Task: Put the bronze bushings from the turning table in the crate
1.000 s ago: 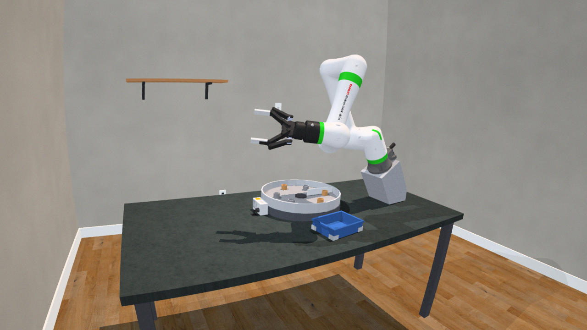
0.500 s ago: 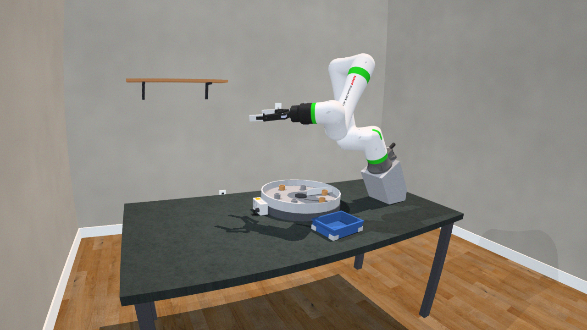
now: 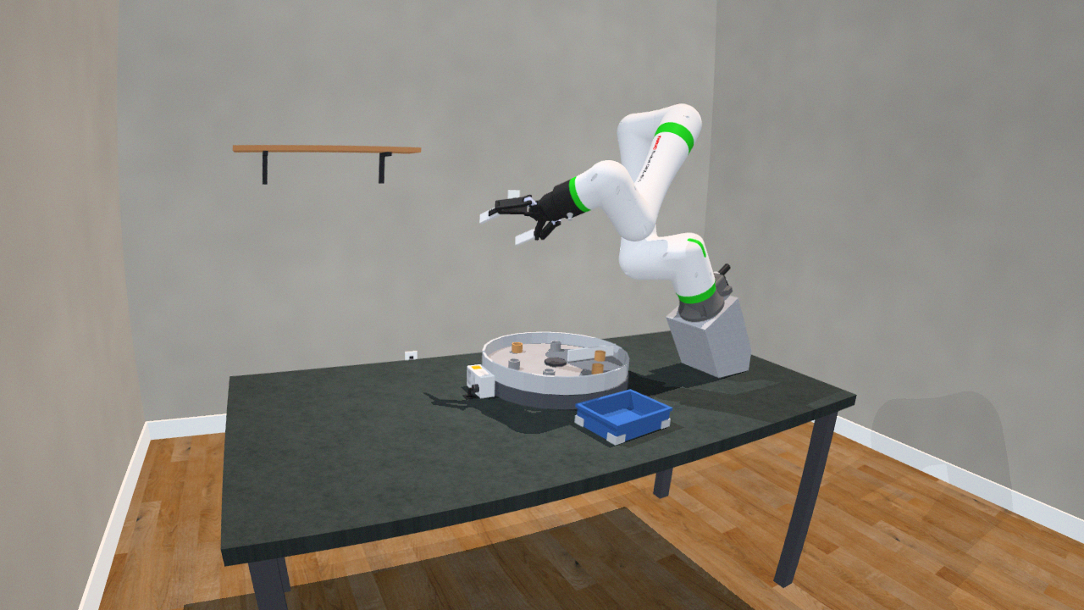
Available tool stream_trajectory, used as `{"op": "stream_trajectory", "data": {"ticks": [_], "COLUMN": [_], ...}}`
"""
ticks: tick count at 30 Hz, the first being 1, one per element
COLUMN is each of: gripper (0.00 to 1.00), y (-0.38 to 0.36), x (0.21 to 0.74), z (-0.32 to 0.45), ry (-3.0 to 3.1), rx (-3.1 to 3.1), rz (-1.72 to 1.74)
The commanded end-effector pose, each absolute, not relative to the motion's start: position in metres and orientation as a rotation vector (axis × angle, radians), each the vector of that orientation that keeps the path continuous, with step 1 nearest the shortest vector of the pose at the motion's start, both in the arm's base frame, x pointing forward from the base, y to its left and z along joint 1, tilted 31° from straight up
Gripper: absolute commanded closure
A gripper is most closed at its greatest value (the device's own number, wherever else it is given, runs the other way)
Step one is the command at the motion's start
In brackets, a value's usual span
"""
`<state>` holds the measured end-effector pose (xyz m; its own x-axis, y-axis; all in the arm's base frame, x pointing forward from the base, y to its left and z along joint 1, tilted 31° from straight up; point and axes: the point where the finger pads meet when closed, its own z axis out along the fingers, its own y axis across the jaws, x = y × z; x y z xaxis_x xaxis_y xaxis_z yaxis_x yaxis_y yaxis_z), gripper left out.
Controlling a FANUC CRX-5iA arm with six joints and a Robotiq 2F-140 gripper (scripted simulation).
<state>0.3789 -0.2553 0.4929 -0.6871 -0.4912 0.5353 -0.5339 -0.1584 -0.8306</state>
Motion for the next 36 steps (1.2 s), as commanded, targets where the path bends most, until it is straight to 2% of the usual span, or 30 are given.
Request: {"op": "stream_trajectory", "data": {"ticks": [1, 4, 5, 10, 13, 17, 19, 21, 31, 36], "gripper": [0.00, 0.00, 0.00, 0.00, 0.00, 0.00, 0.00, 0.00, 0.00, 0.00], "y": [-0.263, -0.267, -0.266, -0.262, -0.245, -0.233, -0.233, -0.205, -0.124, -0.112], "x": [0.362, 0.349, 0.338, 0.329, 0.313, 0.307, 0.307, 0.296, 0.274, 0.271], "z": [0.468, 0.437, 0.407, 0.377, 0.321, 0.296, 0.296, 0.253, 0.178, 0.171], "ry": [-2.288, -2.507, -2.629, -2.907, -3.151, -3.358, -3.358, -3.524, -3.683, -3.676], "rx": [1.161, 1.079, 1.023, 0.879, 0.709, 0.531, 0.531, 0.325, -0.183, -0.241], "rz": [1.948, 1.870, 1.813, 1.649, 1.442, 1.204, 1.204, 0.915, 0.121, 0.022]}}
